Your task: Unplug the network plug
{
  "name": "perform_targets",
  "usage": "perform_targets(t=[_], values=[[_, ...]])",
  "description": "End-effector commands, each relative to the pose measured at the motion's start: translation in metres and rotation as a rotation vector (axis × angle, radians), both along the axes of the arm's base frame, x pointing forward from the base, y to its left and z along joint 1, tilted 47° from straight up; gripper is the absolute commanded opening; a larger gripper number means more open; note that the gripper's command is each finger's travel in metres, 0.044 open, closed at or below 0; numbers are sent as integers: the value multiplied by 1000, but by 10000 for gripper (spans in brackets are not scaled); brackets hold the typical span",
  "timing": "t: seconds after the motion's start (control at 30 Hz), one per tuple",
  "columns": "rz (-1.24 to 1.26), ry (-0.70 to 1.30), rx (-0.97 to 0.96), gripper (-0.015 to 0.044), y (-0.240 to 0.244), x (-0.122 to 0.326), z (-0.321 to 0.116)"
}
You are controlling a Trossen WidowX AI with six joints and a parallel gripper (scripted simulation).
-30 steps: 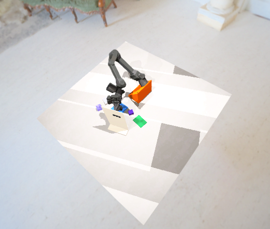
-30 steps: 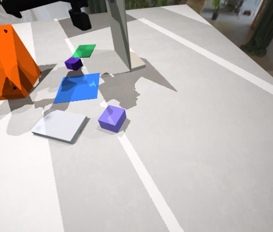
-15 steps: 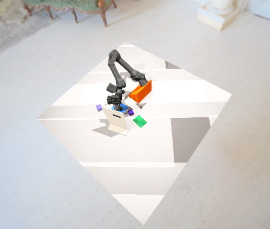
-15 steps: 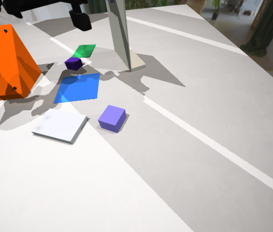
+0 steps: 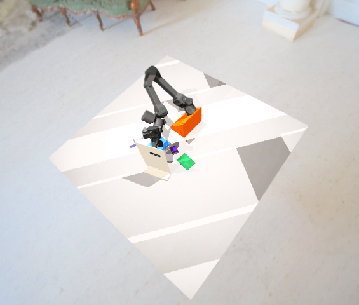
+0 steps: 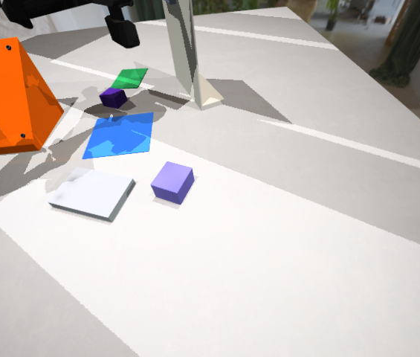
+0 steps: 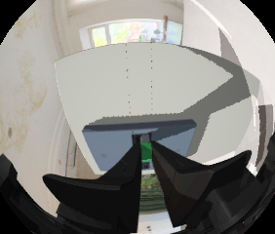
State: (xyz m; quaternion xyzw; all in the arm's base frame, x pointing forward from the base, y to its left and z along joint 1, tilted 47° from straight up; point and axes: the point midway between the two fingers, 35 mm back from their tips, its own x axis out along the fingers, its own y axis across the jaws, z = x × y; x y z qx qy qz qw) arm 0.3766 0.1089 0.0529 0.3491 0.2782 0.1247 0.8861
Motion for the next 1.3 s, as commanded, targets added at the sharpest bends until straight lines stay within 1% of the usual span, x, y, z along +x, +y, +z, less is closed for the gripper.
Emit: perform_targets(t=[0.0, 1.27], values=[[-4, 5, 3, 0, -1, -4, 1], [-4, 6, 3, 0, -7, -23, 6]])
